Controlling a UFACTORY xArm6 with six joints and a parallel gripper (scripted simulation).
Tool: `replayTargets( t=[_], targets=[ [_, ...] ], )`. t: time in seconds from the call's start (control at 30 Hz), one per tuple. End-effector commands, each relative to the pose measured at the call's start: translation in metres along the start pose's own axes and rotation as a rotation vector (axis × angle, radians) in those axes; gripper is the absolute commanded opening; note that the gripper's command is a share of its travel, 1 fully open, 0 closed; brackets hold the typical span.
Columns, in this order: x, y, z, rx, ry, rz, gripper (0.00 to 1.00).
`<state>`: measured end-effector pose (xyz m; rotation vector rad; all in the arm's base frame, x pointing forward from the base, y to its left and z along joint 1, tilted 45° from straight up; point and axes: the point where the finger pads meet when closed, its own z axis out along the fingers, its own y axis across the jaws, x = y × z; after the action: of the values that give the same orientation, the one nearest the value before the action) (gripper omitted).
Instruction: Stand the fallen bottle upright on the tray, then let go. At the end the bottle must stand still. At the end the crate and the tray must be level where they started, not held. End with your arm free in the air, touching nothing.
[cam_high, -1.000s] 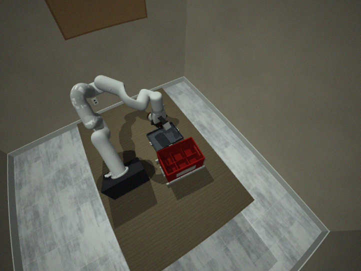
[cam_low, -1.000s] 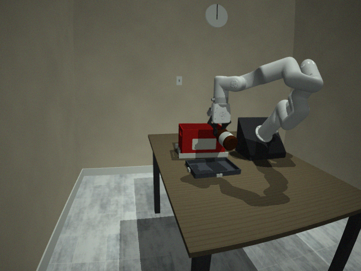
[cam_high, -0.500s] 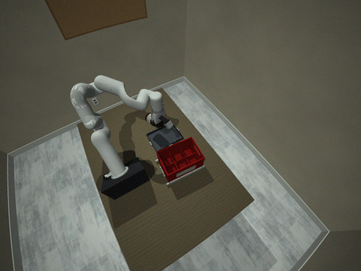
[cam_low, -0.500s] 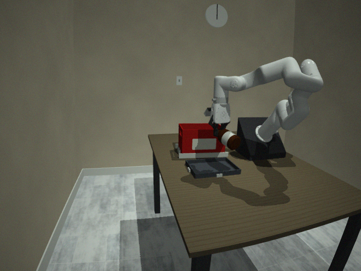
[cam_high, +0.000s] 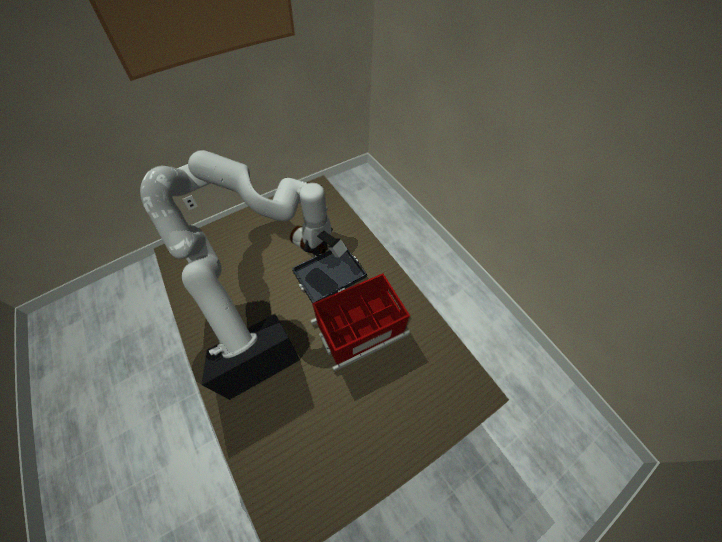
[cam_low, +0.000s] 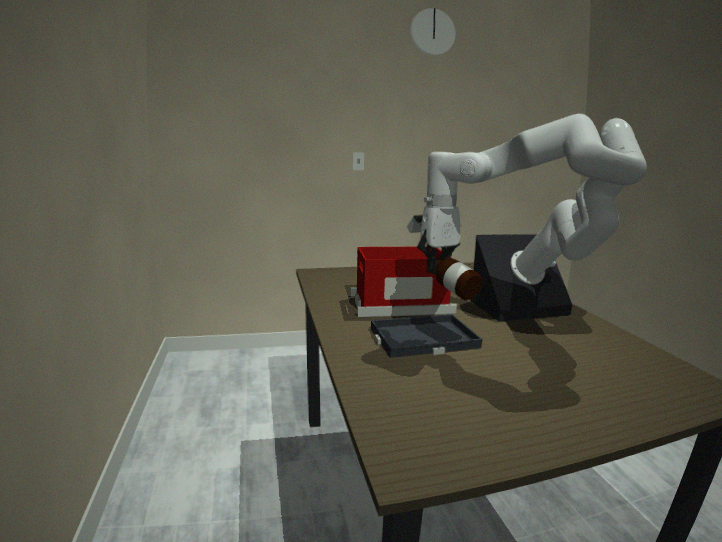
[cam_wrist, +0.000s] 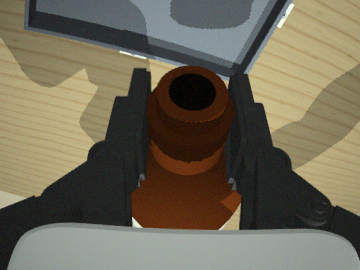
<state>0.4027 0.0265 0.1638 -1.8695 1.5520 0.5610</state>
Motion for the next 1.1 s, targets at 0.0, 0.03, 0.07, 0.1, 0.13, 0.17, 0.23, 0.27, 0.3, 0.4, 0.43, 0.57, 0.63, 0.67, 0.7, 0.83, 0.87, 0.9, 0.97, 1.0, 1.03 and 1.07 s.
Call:
replayTargets(
  t=[0.0,0.03,0.07,0.1,0.13,0.17,0.23,0.27,0.3,0.4,0.43,0.57,0.63,0.67,0.7,0.83,0.87,0.9,0.97,1.0,1.03,1.07],
  targets=[
    [0.0001,-0.001,-0.0012,0.003,0.002,-0.002,0.0],
    [0.0001,-0.001,-0.0012,0.003,0.002,-0.003,0.0],
    [0.0001,-0.001,-0.0012,0.003,0.002,-0.006,0.0],
    [0.0001,-0.001,-0.0012,0.003,0.002,-0.011,0.0],
    [0.0001,-0.001,-0.0012,0.003,0.002,-0.016,0.0],
    [0.0001,-0.001,-0.0012,0.003,0.002,-0.024,0.0],
    [0.0001,-0.001,-0.0012,0.003,0.002,-0.044,0.0],
    [0.0001,-0.001,-0.0012,0.003,0.002,-0.056,0.0],
    [0.0001,-0.001,-0.0012,0.003,0.002,-0.07,0.0],
    [0.0001,-0.001,-0.0012,0.003,0.002,-0.084,0.0],
    [0.0001,-0.001,-0.0012,0.003,0.002,-0.1,0.0],
    [0.0001,-0.001,-0.0012,0.003,0.002,-0.164,0.0],
    [0.0001,-0.001,-0.0012,0.003,0.002,-0.195,0.0],
    [0.0001,-0.001,-0.0012,0.003,0.002,-0.208,0.0],
    [0.0001,-0.001,-0.0012,0.003,0.002,-0.22,0.0],
    [0.0001,-0.001,-0.0012,0.003,0.002,-0.254,0.0],
    [0.0001,-0.001,-0.0012,0.003,0.002,-0.258,0.0],
    [0.0001,-0.001,-0.0012,0.003,0.002,-0.261,0.0],
    [0.0001,-0.001,-0.0012,0.003,0.002,-0.261,0.0],
    [0.0001,-0.001,-0.0012,0.003,0.002,-0.262,0.0],
    [0.0001,-0.001,-0.0012,0.003,0.002,-0.263,0.0],
    [0.0001,-0.001,-0.0012,0.003,0.002,-0.263,0.0]
  ],
)
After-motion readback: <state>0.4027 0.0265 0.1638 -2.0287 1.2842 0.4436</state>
